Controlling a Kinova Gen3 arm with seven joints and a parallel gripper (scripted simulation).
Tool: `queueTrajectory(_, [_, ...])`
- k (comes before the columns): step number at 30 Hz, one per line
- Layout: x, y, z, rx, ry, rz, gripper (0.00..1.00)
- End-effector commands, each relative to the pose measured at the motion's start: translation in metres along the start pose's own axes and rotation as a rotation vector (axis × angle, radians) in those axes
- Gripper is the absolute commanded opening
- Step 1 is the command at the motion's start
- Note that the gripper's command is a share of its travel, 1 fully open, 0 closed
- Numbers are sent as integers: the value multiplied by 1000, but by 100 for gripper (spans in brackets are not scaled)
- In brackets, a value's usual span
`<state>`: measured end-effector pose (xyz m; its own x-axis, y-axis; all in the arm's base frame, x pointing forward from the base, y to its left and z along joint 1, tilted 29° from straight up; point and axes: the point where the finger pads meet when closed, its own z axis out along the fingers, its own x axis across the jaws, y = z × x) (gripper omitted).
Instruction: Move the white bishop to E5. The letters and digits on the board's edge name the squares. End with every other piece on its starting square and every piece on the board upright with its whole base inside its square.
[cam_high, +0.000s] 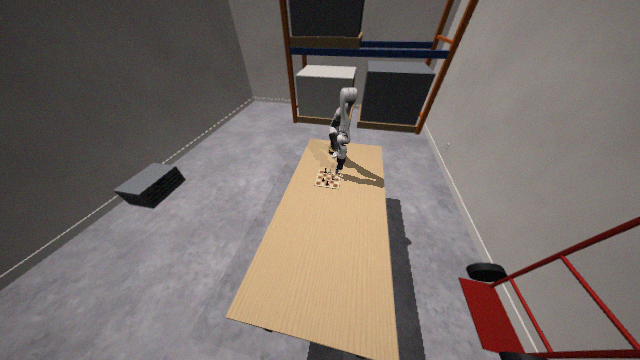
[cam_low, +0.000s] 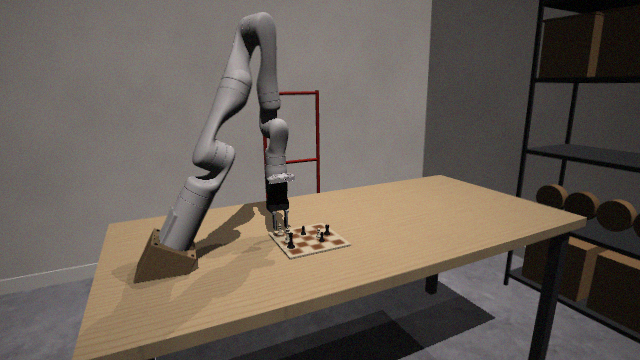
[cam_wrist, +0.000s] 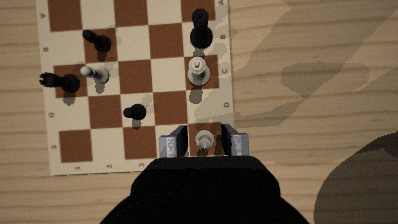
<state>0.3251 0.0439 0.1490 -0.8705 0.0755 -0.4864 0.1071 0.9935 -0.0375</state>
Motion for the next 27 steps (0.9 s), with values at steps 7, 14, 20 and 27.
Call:
queueTrajectory(7, [1,8,-10,-13,-3,-23,73])
queueTrajectory(14, [1,8,-20,-13,-3,-23,73])
queueTrajectory(20, [1,8,-31,-13,-3,-23,73])
queueTrajectory(27, [1,8,-40,-13,-3,-23,73])
